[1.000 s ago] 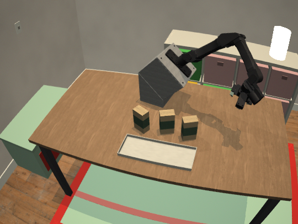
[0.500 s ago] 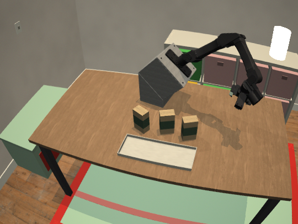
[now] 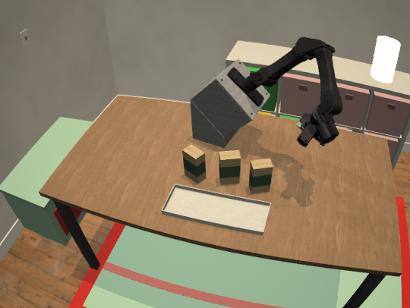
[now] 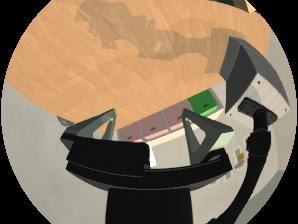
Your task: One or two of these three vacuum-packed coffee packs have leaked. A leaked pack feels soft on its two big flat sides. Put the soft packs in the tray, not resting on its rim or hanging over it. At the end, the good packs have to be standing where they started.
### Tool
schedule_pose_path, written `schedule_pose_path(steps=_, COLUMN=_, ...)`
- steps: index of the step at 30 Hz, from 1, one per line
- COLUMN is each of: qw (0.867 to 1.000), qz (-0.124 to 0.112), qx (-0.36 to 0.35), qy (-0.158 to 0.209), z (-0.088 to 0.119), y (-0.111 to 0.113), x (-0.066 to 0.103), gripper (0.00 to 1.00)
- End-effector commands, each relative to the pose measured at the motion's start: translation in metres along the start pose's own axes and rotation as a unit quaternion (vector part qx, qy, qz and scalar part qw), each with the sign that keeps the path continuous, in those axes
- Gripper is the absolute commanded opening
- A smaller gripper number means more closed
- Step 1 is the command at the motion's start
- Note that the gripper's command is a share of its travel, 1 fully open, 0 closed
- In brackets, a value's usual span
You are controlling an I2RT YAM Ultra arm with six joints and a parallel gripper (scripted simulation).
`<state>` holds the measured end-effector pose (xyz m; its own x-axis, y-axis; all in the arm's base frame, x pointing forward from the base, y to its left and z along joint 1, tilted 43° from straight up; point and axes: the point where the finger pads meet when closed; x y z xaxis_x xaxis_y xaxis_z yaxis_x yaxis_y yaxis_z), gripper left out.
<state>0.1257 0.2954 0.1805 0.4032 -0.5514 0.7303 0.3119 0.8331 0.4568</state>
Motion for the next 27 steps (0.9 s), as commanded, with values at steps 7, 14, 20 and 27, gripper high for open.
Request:
schedule_pose_path(steps=7, qw=0.965, qz=-0.094, qx=-0.242, qy=-0.019, z=-0.110, y=-0.107, x=0.017, gripper=1.00)
schedule_pose_path(steps=14, qw=0.913, qz=-0.147, qx=-0.377, qy=-0.044, z=-0.186, y=-0.171, x=0.036, gripper=1.00)
schedule_pose_path(steps=20, qw=0.849, qz=-0.182, qx=-0.493, qy=-0.051, z=-0.240, y=-0.230, x=0.043, gripper=1.00)
schedule_pose_path(steps=27, qw=0.759, qz=-0.220, qx=-0.610, qy=-0.058, z=-0.302, y=-0.298, x=0.051, gripper=1.00)
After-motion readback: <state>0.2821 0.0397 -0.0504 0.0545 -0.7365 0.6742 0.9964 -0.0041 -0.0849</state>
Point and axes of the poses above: the point where the finger pads meet when closed, its own x axis back along the fingers, its own y axis across the jaws, z = x × y, and after that the axes turned 1 degree about -x, right-handed
